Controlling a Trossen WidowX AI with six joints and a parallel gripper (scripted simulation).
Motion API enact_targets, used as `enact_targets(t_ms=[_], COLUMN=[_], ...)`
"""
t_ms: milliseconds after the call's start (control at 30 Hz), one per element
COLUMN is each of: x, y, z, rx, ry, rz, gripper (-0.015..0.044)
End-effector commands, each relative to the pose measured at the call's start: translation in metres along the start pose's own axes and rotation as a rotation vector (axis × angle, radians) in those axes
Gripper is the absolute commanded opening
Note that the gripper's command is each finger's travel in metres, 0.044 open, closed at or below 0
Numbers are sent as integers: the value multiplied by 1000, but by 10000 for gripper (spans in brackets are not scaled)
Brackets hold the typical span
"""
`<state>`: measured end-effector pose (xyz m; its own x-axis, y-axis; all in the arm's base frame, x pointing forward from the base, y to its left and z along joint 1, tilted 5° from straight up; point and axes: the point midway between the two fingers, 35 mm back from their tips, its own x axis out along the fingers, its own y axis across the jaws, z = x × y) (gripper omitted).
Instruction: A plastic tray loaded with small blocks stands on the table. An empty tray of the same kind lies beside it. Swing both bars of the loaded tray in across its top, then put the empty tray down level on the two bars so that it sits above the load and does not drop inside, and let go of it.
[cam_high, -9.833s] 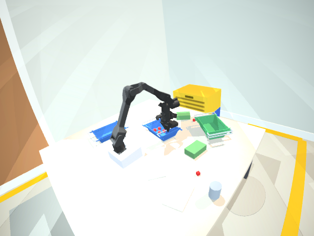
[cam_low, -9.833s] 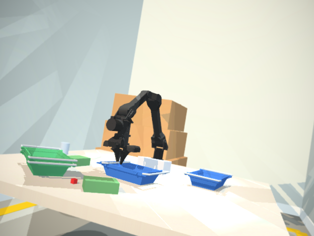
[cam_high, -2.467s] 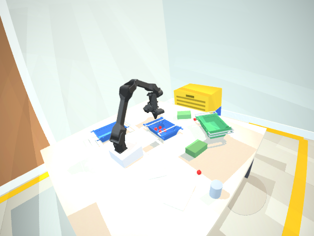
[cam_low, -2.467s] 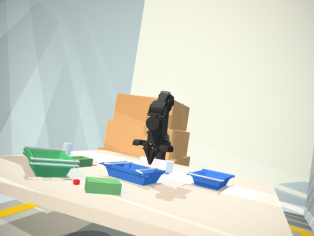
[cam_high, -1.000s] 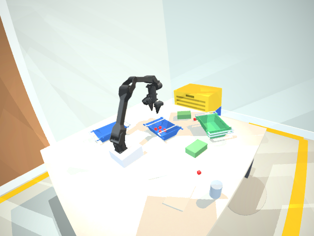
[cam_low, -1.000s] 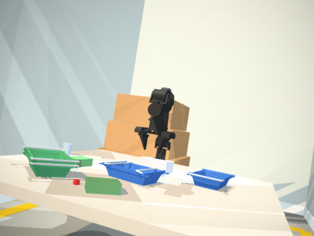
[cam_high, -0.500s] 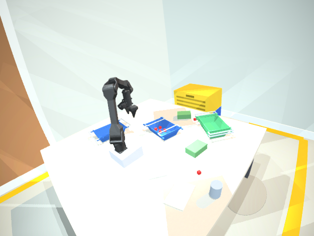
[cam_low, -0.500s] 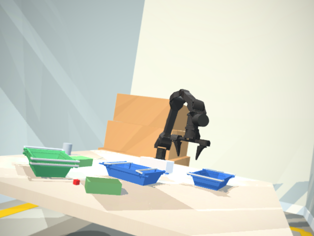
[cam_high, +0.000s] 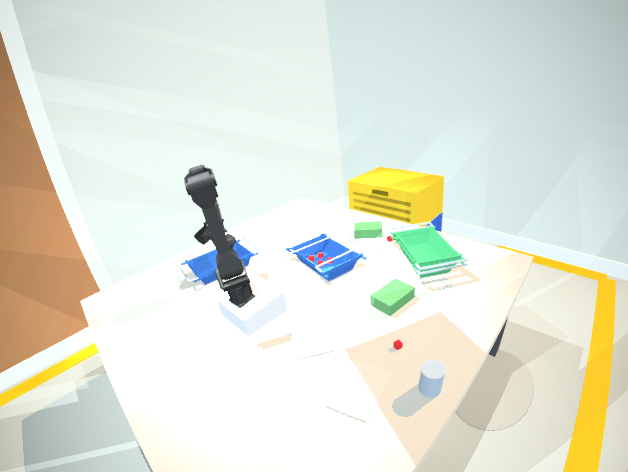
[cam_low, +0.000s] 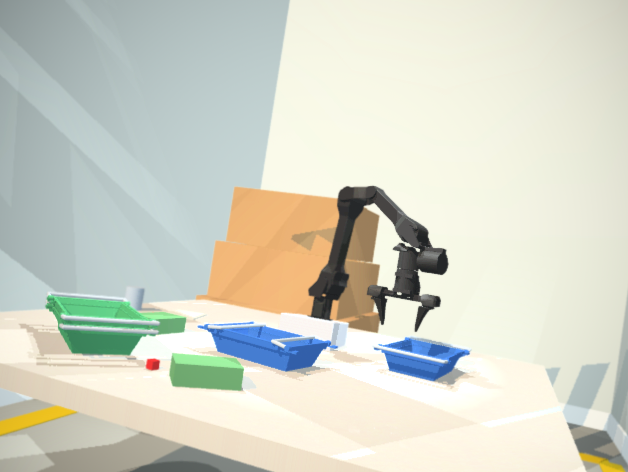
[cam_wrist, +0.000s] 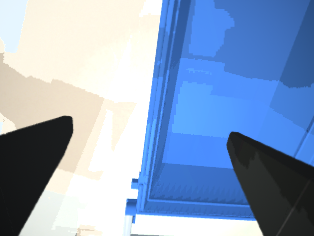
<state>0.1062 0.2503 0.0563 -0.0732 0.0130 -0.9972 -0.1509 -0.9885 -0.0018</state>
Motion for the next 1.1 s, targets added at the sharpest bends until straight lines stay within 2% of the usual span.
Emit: enact_targets(t_ms=[0,500,700,1067], x=[6,82,86,86], y=[1,0,1,1], z=[4,3,3,3], rx=[8,8,8,8], ry=[-4,-4,-4,-4], rz=[-4,-3,-3,-3], gripper=[440,440,440,279])
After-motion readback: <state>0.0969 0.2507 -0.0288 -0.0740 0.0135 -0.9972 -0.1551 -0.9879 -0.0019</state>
